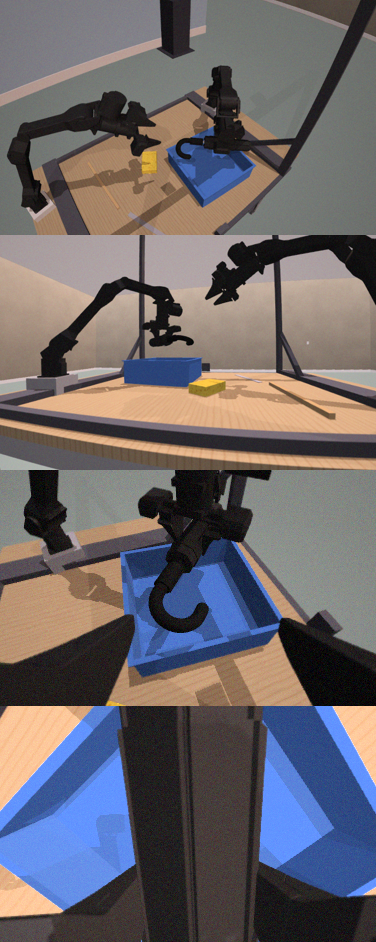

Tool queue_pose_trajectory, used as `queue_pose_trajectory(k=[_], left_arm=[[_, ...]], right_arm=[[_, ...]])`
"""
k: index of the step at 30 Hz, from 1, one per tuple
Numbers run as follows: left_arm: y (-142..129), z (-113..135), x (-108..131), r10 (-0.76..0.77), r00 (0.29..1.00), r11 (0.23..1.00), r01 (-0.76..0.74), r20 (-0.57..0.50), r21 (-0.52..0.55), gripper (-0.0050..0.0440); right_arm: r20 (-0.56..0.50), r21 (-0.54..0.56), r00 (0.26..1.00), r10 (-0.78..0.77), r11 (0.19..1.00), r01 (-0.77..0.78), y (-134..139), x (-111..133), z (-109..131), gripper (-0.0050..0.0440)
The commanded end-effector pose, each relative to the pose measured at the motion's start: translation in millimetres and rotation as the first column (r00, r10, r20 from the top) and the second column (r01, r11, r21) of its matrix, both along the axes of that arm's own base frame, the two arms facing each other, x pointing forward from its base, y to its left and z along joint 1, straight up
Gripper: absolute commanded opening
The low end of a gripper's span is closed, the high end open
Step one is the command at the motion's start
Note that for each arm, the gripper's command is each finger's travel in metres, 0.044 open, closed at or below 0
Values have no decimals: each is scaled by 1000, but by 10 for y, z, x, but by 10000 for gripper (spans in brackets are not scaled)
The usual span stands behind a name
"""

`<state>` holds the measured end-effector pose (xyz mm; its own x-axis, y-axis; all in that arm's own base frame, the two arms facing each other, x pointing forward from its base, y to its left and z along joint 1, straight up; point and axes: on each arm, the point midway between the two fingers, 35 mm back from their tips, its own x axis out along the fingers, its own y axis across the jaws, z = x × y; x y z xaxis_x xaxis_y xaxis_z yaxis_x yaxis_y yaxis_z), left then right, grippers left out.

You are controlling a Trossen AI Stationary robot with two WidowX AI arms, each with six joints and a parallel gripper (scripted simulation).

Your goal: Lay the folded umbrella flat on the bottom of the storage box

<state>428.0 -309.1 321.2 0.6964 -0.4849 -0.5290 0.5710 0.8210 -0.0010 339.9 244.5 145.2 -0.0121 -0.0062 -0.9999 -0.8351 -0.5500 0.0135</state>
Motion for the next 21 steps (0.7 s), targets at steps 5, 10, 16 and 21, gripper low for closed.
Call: queue_pose_trajectory(k=[5,10,16,21], left_arm=[[24,149,-36,-1,1000,1000,1,25,-17,400],[24,149,-36,-1,1000,1000,1,25,-17,400],[24,149,-36,-1,1000,1000,1,25,-17,400],[24,149,-36,-1,1000,1000,1,25,-17,400]], right_arm=[[37,26,979,-199,980,198,26,21,180,-50],[37,28,975,-221,975,220,26,20,186,-50],[41,32,974,-221,975,220,0,-9,151,-50],[41,32,975,-218,976,217,-6,-3,23,-50]])
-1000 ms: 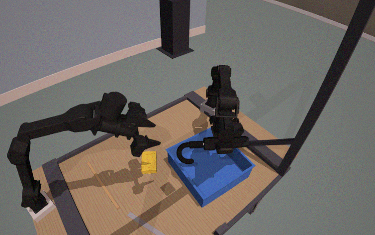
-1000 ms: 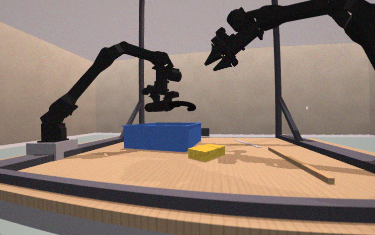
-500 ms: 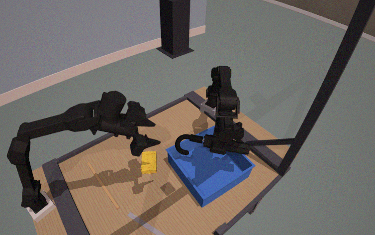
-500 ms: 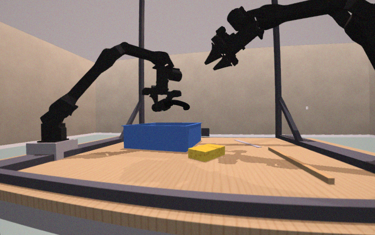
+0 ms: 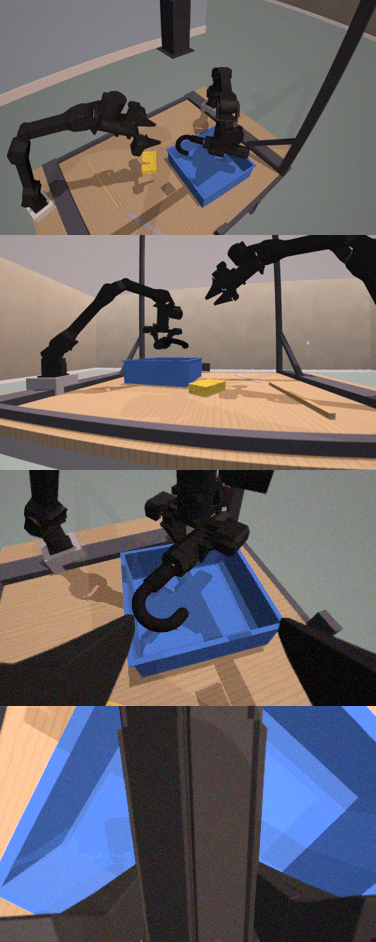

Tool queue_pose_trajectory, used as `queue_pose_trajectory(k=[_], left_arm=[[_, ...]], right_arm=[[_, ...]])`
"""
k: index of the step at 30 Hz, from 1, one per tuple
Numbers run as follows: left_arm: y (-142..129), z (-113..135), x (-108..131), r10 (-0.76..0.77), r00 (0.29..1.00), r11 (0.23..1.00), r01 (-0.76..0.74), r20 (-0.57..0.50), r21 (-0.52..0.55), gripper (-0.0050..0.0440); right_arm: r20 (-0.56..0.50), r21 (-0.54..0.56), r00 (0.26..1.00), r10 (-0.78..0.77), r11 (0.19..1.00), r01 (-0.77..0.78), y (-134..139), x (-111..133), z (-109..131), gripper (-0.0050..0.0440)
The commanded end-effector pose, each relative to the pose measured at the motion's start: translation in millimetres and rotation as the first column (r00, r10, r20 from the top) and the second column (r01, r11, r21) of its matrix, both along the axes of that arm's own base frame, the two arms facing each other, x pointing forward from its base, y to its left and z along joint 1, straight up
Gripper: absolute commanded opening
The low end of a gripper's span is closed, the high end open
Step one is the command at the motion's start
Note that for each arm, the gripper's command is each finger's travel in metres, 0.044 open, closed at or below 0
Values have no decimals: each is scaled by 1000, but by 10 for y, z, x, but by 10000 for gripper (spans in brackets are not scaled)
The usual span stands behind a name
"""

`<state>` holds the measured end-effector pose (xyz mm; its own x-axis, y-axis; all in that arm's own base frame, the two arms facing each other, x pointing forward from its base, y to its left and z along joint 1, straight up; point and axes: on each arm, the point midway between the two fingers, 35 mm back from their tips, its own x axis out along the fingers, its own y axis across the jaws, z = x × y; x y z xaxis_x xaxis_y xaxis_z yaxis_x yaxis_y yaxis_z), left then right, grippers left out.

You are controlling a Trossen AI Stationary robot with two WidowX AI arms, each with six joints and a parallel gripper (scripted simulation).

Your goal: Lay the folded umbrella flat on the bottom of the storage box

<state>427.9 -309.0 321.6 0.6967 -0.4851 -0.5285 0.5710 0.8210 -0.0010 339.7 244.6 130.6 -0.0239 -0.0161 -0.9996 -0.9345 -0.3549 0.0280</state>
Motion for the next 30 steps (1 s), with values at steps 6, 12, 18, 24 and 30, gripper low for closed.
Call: queue_pose_trajectory(k=[6,12,18,24,30], left_arm=[[23,145,-34,-1,1000,1000,1,25,-17,400],[23,145,-34,-1,1000,1000,1,25,-17,400],[23,145,-34,-1,1000,1000,1,25,-17,400],[23,145,-34,-1,1000,1000,1,25,-17,400],[23,145,-34,-1,1000,1000,1,25,-17,400]], right_arm=[[57,35,998,-1,999,-1,-8,1,91,-50],[59,36,998,-1,999,-1,-6,4,76,-50],[49,33,996,-71,997,70,12,38,65,-50],[54,38,996,-71,997,69,4,27,-67,-50],[54,38,996,-68,997,67,6,31,-165,-50]])
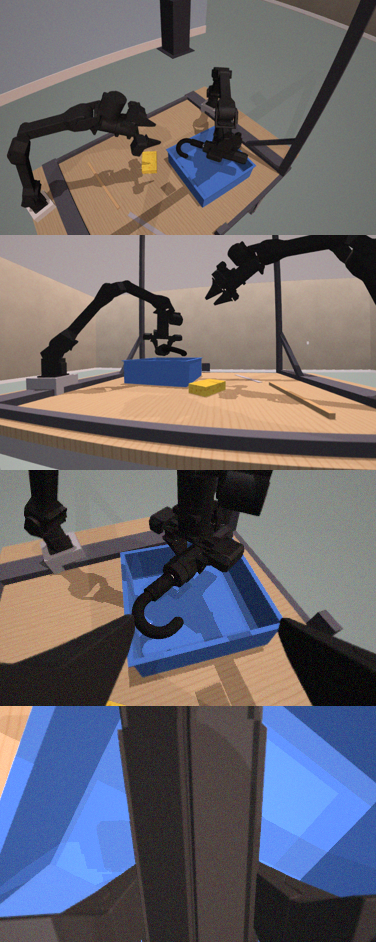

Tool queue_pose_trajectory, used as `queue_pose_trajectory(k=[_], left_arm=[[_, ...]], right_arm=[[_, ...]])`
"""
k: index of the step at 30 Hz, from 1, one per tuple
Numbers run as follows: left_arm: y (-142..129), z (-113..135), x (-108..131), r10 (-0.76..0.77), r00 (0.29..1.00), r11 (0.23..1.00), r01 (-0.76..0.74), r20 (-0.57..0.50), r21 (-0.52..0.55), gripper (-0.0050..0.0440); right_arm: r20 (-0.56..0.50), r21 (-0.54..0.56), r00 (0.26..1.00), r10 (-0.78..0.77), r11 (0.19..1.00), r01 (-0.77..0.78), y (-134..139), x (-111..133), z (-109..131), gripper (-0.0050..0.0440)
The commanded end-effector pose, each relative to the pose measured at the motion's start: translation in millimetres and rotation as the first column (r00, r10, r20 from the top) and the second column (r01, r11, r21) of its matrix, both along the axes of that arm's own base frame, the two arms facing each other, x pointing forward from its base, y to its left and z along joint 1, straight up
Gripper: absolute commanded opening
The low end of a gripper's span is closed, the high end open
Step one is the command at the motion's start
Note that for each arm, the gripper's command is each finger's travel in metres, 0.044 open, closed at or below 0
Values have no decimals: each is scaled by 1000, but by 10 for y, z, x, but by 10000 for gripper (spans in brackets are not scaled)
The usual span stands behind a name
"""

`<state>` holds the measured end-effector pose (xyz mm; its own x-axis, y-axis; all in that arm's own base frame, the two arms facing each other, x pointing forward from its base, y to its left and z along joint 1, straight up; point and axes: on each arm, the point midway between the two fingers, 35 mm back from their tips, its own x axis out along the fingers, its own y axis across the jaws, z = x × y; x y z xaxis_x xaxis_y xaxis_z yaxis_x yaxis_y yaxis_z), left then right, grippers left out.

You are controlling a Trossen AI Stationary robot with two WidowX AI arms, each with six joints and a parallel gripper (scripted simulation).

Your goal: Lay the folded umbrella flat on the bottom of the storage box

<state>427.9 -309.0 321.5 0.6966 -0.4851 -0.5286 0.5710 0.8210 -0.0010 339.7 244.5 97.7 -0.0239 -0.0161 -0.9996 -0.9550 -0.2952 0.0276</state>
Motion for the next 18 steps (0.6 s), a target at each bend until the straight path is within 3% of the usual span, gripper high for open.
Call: queue_pose_trajectory(k=[1,2,18], left_arm=[[24,146,-35,-1,1000,1000,1,25,-17,400],[24,146,-35,-1,1000,1000,1,25,-17,400],[24,146,-35,-1,1000,1000,1,25,-17,400]], right_arm=[[56,36,998,-5,999,3,7,32,145,-50],[42,26,999,-5,1000,4,8,34,47,-50],[32,18,999,-5,1000,4,10,37,-226,-50]])
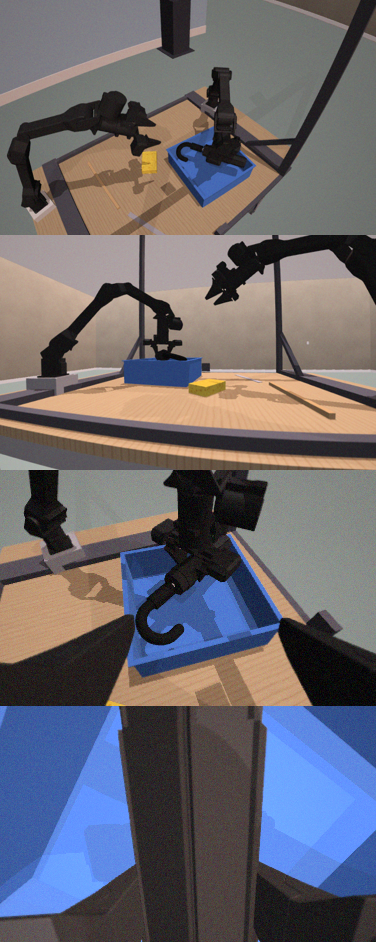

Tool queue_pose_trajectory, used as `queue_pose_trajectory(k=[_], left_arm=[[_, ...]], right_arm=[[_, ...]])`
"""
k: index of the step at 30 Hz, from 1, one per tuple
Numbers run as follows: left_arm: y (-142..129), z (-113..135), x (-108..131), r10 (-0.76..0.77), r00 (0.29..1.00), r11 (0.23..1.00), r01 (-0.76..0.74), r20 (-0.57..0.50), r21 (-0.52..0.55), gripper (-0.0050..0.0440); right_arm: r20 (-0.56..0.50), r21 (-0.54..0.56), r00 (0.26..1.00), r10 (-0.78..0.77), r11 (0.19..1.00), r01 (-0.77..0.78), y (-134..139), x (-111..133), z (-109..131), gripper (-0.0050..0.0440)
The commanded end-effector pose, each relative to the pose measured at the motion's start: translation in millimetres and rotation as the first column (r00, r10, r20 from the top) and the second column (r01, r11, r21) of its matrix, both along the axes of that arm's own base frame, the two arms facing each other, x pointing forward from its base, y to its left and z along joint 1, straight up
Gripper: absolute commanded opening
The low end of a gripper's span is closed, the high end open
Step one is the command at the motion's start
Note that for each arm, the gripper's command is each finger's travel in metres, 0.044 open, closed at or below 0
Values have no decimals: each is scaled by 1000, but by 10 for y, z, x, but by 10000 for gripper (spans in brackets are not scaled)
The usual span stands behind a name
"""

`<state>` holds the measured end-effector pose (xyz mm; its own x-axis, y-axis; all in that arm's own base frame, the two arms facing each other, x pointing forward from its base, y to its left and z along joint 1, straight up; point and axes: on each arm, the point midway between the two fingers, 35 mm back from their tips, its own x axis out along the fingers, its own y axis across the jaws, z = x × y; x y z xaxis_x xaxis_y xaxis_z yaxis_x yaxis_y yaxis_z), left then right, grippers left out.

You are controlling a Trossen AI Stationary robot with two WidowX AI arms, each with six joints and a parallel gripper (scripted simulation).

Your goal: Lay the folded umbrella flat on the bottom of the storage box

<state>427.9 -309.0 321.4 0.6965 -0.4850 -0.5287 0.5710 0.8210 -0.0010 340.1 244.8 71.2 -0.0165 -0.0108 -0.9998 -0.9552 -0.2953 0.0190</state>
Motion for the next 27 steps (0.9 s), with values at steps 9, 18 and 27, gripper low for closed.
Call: queue_pose_trajectory(k=[9,18,27], left_arm=[[24,147,-35,-1,1000,1000,1,25,-17,400],[24,147,-35,-1,1000,1000,1,25,-17,400],[24,147,-35,-1,1000,1000,1,25,-17,400]], right_arm=[[44,27,999,-5,1000,4,26,61,55,-50],[41,28,999,-2,1000,1,30,52,55,-50],[22,14,1000,-4,1000,4,9,32,-86,-50]])
